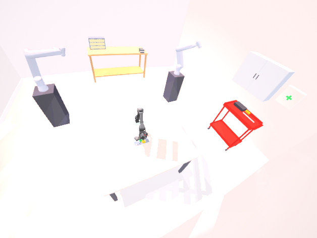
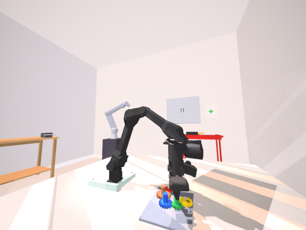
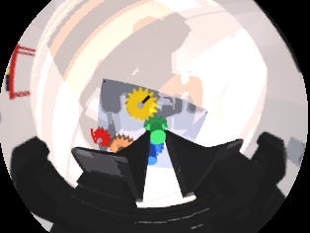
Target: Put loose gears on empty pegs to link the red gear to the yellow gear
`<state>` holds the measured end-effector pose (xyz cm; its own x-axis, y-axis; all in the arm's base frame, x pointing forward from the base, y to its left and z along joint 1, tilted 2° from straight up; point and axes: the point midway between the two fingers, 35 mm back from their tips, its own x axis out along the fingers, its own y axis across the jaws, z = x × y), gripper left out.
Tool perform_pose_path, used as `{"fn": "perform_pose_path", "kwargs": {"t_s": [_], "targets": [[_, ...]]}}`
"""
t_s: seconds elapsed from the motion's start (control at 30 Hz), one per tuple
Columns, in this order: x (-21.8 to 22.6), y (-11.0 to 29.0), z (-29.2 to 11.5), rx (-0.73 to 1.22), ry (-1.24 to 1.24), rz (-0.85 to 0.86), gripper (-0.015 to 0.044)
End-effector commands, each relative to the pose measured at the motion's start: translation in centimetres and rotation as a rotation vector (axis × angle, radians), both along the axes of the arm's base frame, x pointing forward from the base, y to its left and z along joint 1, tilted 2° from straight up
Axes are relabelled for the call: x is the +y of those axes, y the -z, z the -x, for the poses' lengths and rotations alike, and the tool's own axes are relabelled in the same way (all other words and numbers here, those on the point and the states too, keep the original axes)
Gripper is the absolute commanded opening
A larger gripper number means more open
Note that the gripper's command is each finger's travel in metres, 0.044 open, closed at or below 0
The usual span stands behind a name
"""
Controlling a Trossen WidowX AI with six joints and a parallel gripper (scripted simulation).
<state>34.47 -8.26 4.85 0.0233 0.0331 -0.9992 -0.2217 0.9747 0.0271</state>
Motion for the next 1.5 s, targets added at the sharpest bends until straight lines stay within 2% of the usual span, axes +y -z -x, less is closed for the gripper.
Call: {"fn": "perform_pose_path", "kwargs": {"t_s": [0.0,0.17,0.4,0.5,0.57,0.7,0.87,0.9,1.47], "targets": [[0.0,0.0,0.0,0.002,0.044,0.000,0.0131],[0.0,-0.6,0.1,0.005,0.122,-0.002,0.0140],[-0.2,-4.7,0.2,0.007,0.200,-0.003,0.0140],[-0.2,-4.8,0.3,0.008,0.203,-0.003,0.0140],[-0.1,-4.9,0.3,0.012,0.188,-0.005,0.0193],[-0.2,-8.9,0.7,0.012,0.188,-0.005,0.0298],[-0.2,-9.1,0.8,0.012,0.188,-0.005,0.0429],[-0.2,-9.1,0.8,0.012,0.188,-0.005,0.0440],[-0.2,-9.1,0.8,0.012,0.188,-0.005,0.0440]]}}
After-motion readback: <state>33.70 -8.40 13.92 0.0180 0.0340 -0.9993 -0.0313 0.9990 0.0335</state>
